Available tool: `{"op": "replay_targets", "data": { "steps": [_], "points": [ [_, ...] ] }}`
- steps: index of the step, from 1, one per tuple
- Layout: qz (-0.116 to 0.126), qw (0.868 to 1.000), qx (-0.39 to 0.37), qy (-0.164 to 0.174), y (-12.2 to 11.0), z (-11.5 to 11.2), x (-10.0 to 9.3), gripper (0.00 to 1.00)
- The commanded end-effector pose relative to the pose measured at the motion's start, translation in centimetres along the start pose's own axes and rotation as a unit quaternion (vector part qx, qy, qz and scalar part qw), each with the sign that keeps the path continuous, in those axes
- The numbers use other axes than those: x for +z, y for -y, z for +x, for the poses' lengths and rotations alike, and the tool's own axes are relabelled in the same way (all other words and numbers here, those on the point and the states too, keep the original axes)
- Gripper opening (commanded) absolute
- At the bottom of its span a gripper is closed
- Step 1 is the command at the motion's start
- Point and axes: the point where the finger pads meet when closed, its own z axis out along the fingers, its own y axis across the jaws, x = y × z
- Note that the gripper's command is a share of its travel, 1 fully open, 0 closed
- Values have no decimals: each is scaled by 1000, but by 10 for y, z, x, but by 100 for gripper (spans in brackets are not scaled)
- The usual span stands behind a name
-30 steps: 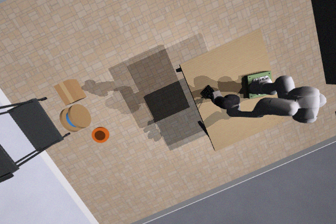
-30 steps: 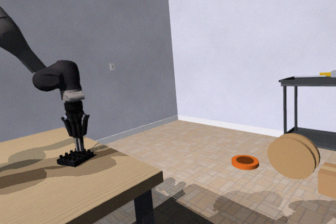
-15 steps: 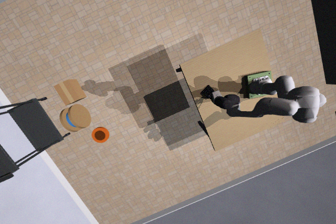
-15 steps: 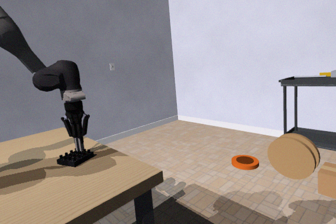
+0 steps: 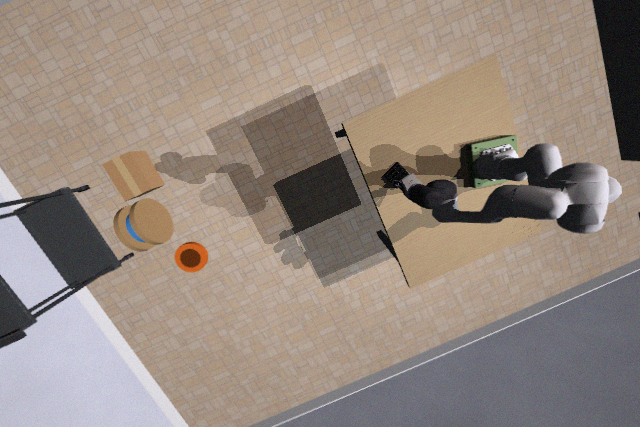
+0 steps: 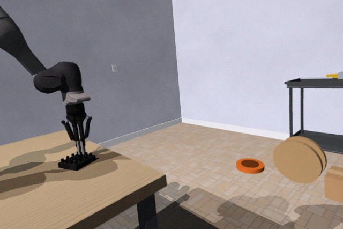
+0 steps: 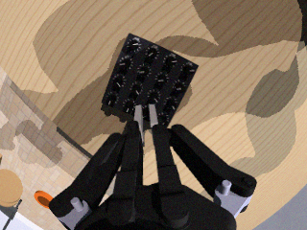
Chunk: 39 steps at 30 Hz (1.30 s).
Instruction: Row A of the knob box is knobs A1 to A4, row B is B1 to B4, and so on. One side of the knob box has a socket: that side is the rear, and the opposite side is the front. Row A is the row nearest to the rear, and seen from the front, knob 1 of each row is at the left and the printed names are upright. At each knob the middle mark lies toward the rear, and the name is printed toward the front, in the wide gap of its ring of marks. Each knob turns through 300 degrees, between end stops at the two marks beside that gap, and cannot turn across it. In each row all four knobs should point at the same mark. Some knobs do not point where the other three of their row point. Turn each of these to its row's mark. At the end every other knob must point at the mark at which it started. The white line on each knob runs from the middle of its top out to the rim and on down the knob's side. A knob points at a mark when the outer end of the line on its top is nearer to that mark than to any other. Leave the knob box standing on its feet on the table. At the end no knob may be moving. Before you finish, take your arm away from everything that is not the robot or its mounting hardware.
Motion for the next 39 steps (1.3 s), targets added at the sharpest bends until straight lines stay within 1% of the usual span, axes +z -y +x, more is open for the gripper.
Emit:
{"op": "replay_targets", "data": {
  "steps": [1,6,8,10,23,25,33,39],
  "points": [
    [0,997,-78,5,1,0,0,5],
    [0,993,-117,5,1,0,0,5],
    [0,993,-117,5,1,0,0,5],
    [0,990,-144,5,1,0,0,5],
    [1,970,-242,5,1,0,0,5],
    [1,970,-242,5,1,0,0,5],
    [1,950,-311,5,1,0,0,5],
    [1,940,-341,5,1,0,0,5]
  ]
}}
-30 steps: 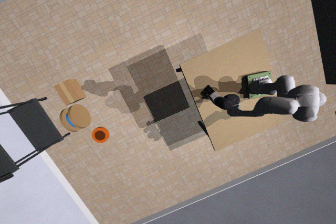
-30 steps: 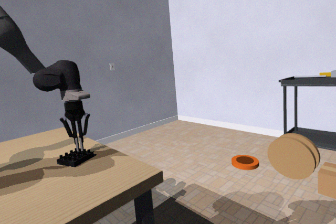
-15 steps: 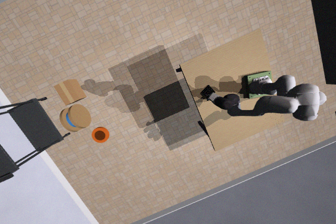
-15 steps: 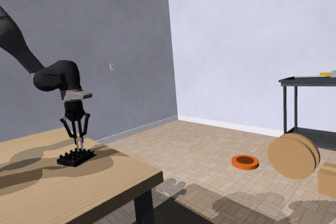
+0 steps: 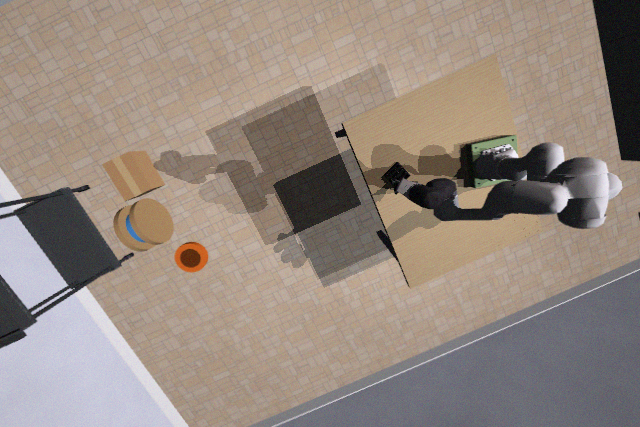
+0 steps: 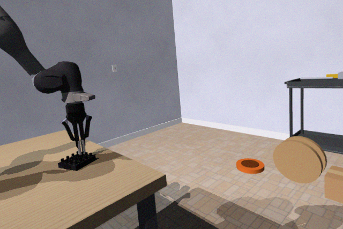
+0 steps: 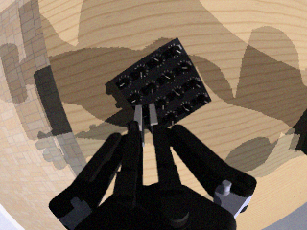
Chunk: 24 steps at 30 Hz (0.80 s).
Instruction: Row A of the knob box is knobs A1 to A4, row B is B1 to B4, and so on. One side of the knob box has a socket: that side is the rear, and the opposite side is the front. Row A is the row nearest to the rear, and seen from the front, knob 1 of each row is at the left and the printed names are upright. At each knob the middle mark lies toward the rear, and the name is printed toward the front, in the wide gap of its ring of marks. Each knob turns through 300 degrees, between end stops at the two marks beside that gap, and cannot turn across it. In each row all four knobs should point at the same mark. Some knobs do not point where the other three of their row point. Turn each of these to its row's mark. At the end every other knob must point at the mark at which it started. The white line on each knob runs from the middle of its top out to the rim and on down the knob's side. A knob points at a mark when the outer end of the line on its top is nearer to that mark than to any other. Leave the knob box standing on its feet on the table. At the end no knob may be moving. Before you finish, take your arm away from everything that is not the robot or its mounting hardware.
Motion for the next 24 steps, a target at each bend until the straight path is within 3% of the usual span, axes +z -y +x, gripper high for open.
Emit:
{"op": "replay_targets", "data": {
  "steps": [1,24],
  "points": [
    [2,998,-62,5,1,0,0,5],
    [2,997,-72,5,1,0,0,5]
  ]
}}
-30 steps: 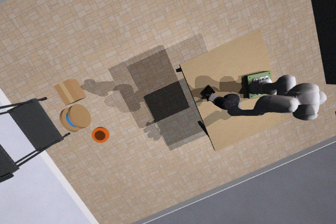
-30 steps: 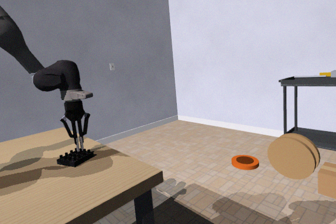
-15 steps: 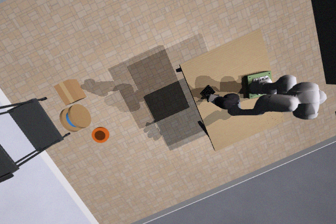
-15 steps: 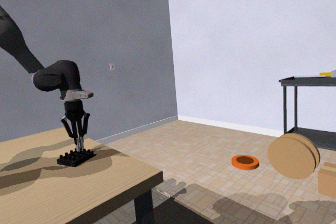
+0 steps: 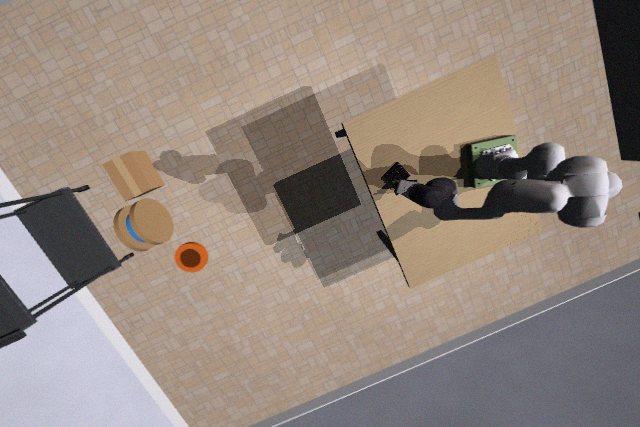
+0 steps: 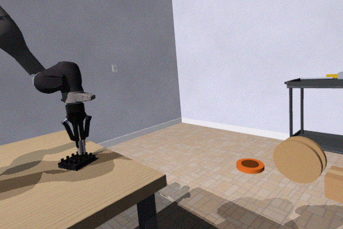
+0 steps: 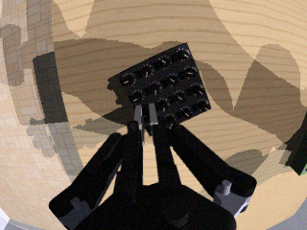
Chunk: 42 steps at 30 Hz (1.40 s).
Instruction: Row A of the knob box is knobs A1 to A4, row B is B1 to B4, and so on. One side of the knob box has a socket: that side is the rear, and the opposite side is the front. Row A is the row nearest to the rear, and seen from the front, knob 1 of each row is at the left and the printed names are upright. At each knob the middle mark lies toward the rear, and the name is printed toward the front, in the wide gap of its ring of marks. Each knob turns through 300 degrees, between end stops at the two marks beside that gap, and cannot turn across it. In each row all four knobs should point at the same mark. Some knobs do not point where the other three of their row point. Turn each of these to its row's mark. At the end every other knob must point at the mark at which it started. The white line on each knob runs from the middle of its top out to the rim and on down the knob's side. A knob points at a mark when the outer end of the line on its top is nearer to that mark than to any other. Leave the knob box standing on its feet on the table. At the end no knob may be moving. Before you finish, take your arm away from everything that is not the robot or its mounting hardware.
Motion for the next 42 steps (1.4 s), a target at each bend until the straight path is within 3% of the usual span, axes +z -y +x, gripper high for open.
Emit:
{"op": "replay_targets", "data": {
  "steps": [1,24,42],
  "points": [
    [1,1000,-9,0,1,0,0,12],
    [1,1000,-9,0,1,0,-1,12],
    [1,1000,-9,0,1,0,-37,12]
  ]
}}
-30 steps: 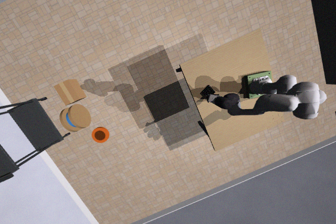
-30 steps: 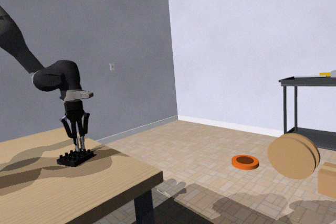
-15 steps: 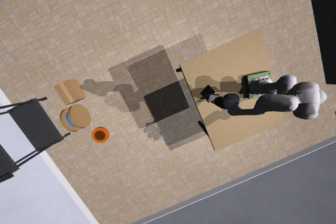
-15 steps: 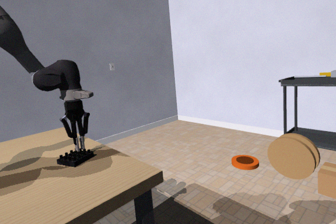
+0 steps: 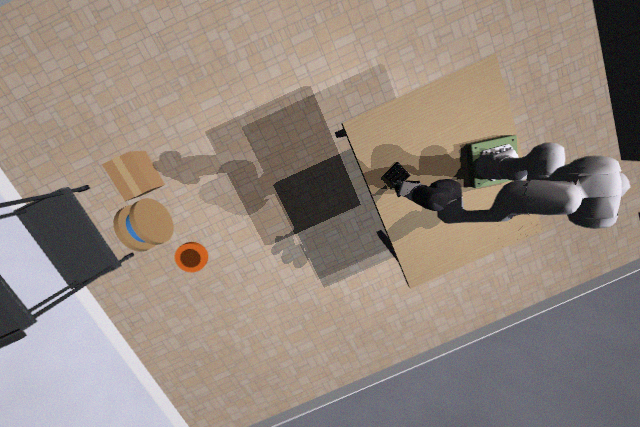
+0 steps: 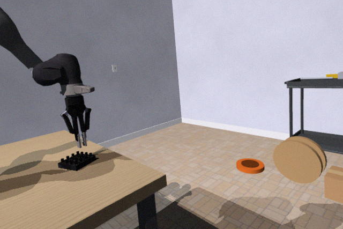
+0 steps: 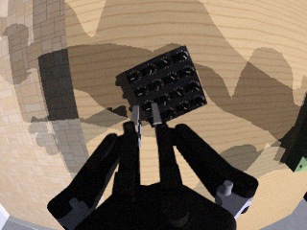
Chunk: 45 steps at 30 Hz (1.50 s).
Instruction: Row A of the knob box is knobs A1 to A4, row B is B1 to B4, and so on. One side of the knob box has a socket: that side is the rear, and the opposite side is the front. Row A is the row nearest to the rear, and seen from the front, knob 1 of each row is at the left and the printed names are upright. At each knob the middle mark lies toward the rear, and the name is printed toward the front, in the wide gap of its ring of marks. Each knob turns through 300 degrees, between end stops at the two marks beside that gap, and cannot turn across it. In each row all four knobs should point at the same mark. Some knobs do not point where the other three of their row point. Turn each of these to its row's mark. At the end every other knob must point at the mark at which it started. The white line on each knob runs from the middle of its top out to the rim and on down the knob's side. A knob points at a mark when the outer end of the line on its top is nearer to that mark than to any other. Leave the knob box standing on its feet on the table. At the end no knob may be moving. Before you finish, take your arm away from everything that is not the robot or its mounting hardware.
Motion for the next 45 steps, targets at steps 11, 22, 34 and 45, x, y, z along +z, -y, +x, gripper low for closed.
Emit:
{"op": "replay_targets", "data": {
  "steps": [11,22,34,45],
  "points": [
    [-6,1000,-2,3,-4,-1,-5,12],
    [-6,997,-71,1,-41,31,-19,12],
    [-5,992,-129,4,-72,48,-24,12],
    [-5,992,-129,4,-72,48,-24,12]
  ]
}}
